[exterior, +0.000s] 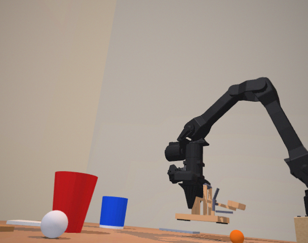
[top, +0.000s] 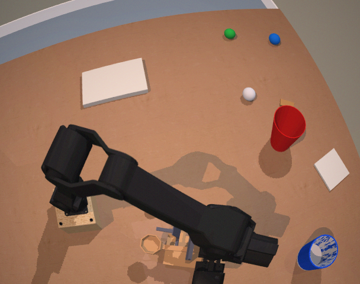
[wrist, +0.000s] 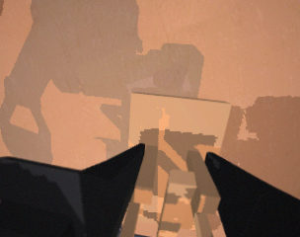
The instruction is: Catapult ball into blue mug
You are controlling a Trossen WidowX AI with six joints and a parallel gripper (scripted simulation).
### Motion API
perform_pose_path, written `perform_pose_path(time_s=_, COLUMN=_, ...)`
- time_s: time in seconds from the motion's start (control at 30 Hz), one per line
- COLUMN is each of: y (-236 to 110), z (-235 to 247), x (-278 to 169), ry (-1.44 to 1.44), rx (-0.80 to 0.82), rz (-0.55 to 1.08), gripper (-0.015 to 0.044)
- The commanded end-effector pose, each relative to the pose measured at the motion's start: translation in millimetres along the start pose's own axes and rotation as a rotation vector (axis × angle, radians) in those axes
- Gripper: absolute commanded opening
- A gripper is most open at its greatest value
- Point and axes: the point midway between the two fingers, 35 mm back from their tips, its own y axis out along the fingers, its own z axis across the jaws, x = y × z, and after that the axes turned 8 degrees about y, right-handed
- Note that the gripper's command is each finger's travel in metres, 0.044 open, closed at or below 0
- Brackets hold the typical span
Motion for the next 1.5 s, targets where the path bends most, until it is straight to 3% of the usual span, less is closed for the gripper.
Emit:
perform_pose_path(time_s=0.0, y=4, z=0, x=0, ry=-0.001, rx=-0.001, rz=0.002, gripper=0.0000)
perform_pose_path(time_s=0.87, y=46, z=-1, x=-1, ry=-0.002, rx=-0.002, rz=0.004, gripper=0.0000)
perform_pose_path(time_s=1.07, y=42, z=0, x=-1, ry=0.000, rx=0.000, rz=0.005, gripper=0.0000)
perform_pose_path(time_s=1.47, y=42, z=0, x=-1, ry=0.000, rx=0.000, rz=0.005, gripper=0.0315)
